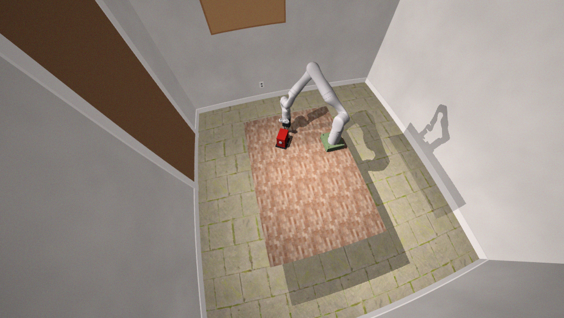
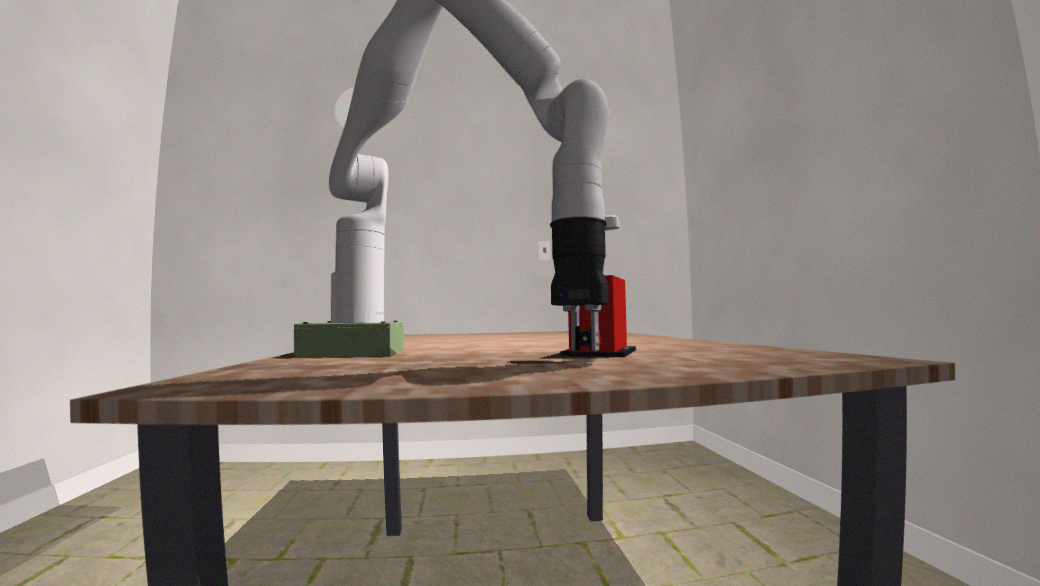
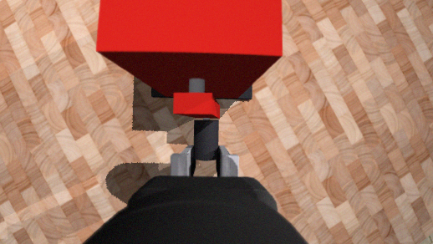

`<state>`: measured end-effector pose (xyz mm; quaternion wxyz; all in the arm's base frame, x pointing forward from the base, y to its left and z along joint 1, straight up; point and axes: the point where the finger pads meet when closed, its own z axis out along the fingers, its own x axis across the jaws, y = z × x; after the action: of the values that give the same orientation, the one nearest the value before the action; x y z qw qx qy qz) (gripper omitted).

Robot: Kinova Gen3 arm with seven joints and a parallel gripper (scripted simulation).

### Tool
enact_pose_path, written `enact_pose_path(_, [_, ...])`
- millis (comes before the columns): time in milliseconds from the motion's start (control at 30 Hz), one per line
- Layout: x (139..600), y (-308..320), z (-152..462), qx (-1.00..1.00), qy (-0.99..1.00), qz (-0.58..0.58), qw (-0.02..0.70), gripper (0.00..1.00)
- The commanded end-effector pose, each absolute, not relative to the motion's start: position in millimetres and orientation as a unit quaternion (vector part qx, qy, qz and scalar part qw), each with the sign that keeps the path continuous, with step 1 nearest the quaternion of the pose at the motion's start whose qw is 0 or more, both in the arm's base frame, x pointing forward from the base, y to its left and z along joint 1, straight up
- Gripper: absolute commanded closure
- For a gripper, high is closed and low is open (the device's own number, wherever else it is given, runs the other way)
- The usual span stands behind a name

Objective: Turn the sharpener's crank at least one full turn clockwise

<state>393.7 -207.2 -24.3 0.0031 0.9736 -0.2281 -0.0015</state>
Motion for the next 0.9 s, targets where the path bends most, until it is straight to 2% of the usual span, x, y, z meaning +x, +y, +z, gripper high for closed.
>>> enact_pose_path(0, [390.2,-204.4,-26.1,0.973,-0.229,0.0,0.001,1.0])
enact_pose_path(867, [386.3,-202.5,-25.9,0.973,-0.23,0.0,0.001,1.0])
